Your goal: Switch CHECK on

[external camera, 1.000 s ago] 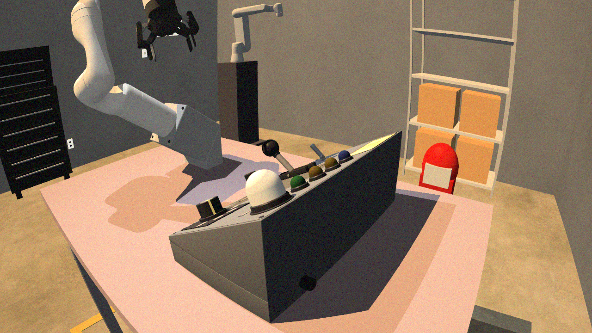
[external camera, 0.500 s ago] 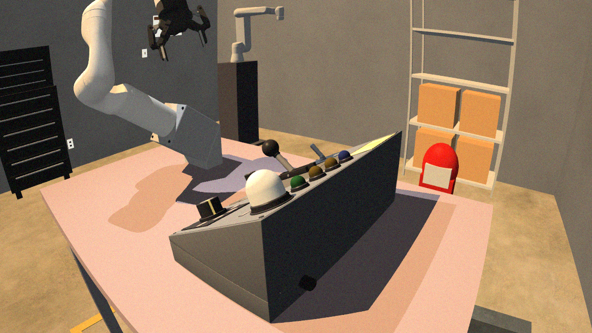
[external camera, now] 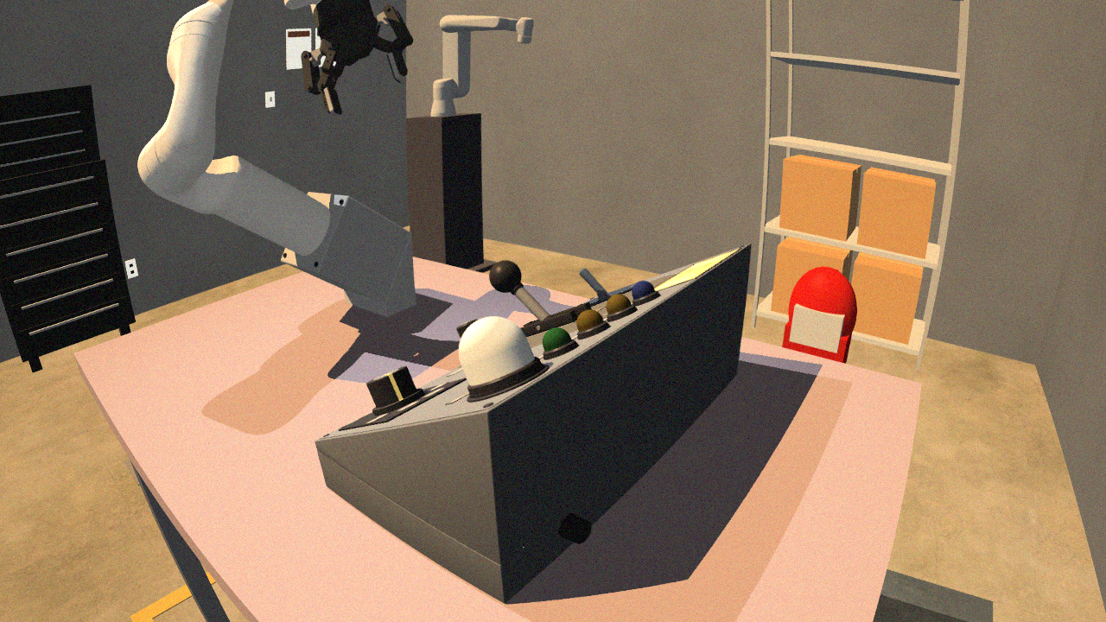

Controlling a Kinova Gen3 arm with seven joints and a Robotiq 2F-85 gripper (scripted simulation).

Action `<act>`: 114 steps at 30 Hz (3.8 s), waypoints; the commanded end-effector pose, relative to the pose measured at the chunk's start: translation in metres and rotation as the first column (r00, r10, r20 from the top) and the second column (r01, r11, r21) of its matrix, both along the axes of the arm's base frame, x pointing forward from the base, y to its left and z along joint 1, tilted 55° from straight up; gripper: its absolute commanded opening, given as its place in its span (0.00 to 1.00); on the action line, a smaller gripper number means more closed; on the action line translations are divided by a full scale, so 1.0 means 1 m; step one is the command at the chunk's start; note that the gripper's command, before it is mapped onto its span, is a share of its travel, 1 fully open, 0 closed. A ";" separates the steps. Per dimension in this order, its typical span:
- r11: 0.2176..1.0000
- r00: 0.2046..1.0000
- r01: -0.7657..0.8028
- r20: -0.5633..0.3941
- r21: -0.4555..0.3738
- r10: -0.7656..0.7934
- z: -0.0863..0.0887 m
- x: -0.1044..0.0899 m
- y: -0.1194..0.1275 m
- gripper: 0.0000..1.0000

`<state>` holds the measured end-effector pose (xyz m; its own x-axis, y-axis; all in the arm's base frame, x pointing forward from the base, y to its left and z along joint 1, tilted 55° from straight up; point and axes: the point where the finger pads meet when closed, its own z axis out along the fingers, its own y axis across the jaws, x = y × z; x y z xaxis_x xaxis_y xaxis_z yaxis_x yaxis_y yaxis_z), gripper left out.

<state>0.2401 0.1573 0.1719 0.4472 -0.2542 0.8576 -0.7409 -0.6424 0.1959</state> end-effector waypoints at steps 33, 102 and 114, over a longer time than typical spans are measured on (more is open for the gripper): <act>0.860 0.777 0.216 0.452 0.462 -0.438 -0.073 0.035 0.032 1.00; 0.273 -0.076 -0.120 0.265 0.955 -0.961 -0.254 0.118 0.023 1.00; 0.252 -0.107 -0.142 0.238 0.957 -0.965 -0.262 0.121 0.020 1.00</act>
<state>0.3604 0.1766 -0.0894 -0.8561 -0.4386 -0.2734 -0.0253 0.5638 -0.8255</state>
